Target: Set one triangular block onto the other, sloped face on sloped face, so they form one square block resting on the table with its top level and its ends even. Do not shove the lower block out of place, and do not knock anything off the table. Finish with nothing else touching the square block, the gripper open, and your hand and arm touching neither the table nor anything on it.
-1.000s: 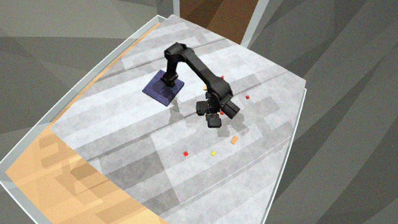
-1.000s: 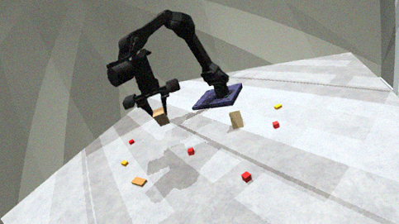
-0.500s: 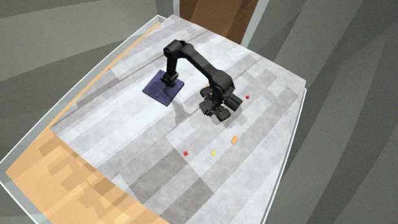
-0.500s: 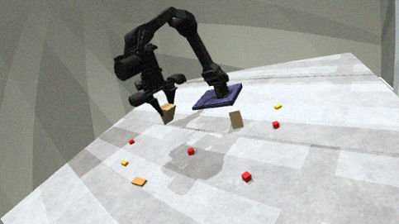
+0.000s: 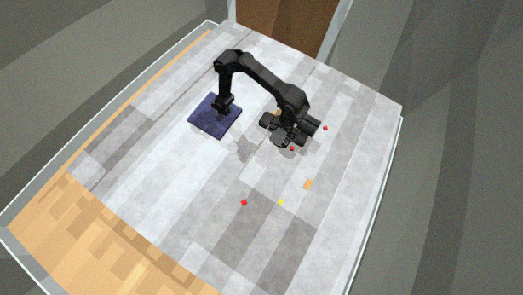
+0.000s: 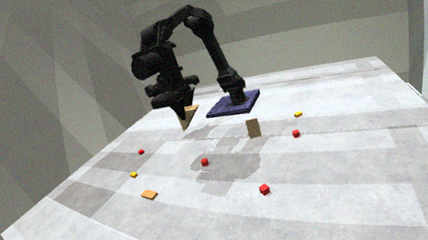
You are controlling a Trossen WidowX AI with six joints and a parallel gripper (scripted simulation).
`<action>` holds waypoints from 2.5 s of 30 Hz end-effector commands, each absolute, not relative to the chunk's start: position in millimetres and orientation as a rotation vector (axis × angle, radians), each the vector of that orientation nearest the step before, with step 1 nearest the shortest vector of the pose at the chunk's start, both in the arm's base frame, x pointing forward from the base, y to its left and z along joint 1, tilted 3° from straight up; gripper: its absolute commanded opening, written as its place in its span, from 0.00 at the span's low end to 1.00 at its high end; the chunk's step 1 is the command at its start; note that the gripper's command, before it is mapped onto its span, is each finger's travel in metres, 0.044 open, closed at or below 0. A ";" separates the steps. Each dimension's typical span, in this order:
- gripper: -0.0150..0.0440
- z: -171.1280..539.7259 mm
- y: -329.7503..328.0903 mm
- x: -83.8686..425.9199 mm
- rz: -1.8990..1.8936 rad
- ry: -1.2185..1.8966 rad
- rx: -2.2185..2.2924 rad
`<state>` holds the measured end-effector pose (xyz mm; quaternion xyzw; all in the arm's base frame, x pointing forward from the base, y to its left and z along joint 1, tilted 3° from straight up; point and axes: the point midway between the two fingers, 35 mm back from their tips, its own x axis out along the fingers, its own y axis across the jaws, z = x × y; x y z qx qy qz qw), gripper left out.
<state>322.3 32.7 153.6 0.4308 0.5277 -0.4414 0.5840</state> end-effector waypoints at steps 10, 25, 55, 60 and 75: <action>0.25 156.1 50.6 306.8 -0.719 1.387 0.662; 0.25 160.2 70.5 289.6 -0.328 1.497 0.252; 0.25 167.1 100.6 252.8 0.469 1.485 -0.575; 0.25 168.1 104.4 246.6 0.602 1.452 -0.712; 0.25 170.6 114.8 227.0 0.999 1.304 -1.113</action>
